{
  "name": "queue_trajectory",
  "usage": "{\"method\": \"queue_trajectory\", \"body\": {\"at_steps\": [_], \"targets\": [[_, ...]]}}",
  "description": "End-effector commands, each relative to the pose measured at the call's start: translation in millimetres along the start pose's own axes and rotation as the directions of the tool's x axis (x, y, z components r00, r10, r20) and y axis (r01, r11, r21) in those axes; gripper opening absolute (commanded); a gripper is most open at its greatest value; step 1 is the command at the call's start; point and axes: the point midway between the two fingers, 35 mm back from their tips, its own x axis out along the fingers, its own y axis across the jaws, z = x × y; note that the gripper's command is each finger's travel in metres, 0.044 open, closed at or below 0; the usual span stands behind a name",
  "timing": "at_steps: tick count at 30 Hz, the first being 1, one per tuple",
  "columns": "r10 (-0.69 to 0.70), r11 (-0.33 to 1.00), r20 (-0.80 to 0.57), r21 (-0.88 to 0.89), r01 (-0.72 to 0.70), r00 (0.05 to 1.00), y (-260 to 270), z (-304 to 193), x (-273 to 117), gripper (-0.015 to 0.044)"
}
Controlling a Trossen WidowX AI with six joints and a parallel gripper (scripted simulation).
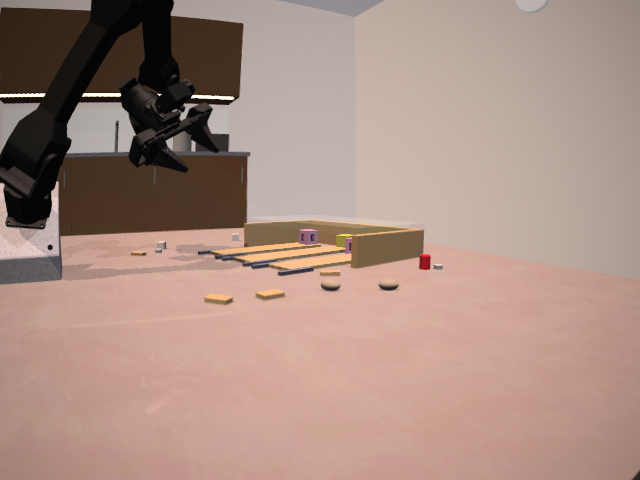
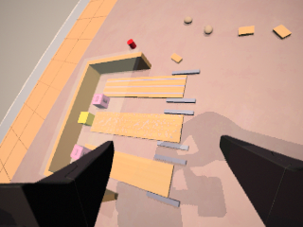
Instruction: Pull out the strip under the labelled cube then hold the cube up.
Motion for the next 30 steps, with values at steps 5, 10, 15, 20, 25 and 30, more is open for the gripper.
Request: {"method": "queue_trajectory", "body": {"at_steps": [5, 10, 15, 20, 25, 30], "targets": [[-0.03, 0.992, -0.069, -0.125, 0.021, 0.997, -8.7, -2.7, 6.4, 0.04], [-0.031, 0.955, -0.175, -0.295, -0.022, 0.984, -13.6, -6.9, 13.4, 0.04], [0.018, 0.886, -0.272, -0.442, -0.142, 0.962, -10.1, -7.6, 18.3, 0.04], [0.115, 0.775, -0.337, -0.558, -0.297, 0.934, -0.6, -0.8, 21.8, 0.04], [0.215, 0.68, -0.353, -0.614, -0.4, 0.91, 8.8, 11.6, 23.9, 0.04], [0.303, 0.572, -0.339, -0.683, -0.455, 0.891, 15.8, 26.5, 25.1, 0.04]]}}
